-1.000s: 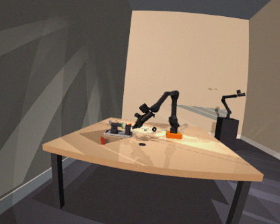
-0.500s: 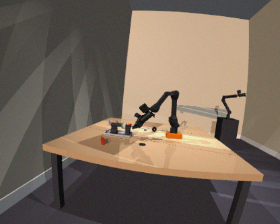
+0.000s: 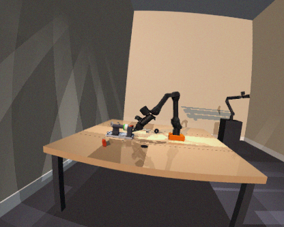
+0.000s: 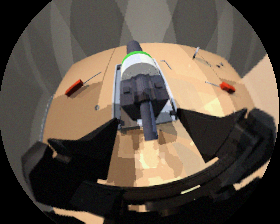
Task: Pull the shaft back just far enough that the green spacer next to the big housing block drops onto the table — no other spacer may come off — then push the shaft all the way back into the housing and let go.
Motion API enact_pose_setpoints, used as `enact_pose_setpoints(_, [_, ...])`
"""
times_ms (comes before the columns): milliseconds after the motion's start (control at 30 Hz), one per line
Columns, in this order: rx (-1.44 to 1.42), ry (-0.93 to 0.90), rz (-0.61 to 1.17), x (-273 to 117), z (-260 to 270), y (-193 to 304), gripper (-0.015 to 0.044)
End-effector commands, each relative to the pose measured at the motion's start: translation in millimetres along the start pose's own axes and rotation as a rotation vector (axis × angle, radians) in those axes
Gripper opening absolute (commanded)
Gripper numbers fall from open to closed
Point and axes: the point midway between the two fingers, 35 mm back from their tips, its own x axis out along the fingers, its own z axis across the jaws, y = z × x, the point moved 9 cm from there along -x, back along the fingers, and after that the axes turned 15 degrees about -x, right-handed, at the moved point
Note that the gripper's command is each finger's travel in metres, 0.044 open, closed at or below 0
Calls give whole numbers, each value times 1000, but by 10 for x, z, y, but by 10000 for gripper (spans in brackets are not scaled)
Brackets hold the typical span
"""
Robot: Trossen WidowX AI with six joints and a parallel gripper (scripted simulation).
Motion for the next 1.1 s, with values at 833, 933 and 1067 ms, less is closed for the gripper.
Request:
enact_pose_setpoints(833, [-2,-2,2,27,10,6,335])
enact_pose_setpoints(933, [-2,-2,2,27,10,6,256])
enact_pose_setpoints(1067, [-2,-2,2,27,10,6,151])
